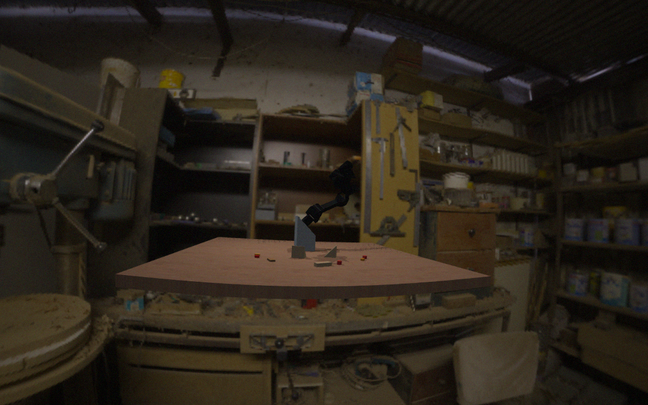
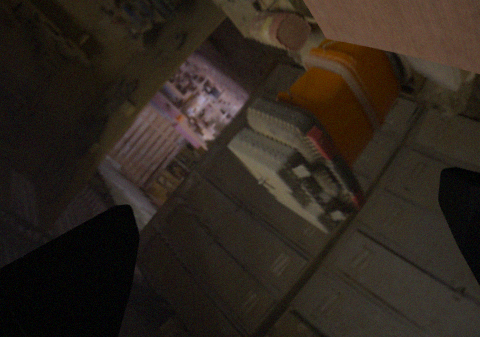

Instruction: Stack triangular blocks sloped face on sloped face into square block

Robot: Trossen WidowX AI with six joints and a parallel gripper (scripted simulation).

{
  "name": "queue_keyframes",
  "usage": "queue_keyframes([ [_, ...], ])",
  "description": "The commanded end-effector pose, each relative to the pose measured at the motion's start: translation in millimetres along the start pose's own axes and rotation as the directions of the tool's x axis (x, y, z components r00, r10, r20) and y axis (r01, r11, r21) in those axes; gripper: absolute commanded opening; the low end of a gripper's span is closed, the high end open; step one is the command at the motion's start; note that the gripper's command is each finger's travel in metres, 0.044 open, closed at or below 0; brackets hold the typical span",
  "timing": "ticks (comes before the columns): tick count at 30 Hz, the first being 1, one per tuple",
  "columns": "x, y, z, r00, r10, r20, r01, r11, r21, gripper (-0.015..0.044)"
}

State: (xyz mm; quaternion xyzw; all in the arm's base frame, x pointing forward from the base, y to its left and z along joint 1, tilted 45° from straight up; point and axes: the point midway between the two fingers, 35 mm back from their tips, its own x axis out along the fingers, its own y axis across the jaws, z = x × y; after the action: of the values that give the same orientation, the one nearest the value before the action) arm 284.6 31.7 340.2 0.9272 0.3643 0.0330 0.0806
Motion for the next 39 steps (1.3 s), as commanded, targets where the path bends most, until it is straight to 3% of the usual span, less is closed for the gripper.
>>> queue_keyframes([
  [1,0.4,0.6,0.6,1.0,0.001,0.002,-0.001,1.0,-0.006,0.0426],
  [9,27.5,36.9,57.3,0.987,0.002,0.159,0.049,0.949,-0.313,0.044],
  [20,58.8,59.7,186.1,0.879,-0.155,0.452,0.428,0.675,-0.602,0.044],
  [31,61.4,38.2,289.2,0.708,-0.363,0.606,0.7,0.248,-0.67,0.044],
  [39,50.8,4.1,356.1,0.527,-0.569,0.631,0.715,-0.104,-0.691,0.044],
])
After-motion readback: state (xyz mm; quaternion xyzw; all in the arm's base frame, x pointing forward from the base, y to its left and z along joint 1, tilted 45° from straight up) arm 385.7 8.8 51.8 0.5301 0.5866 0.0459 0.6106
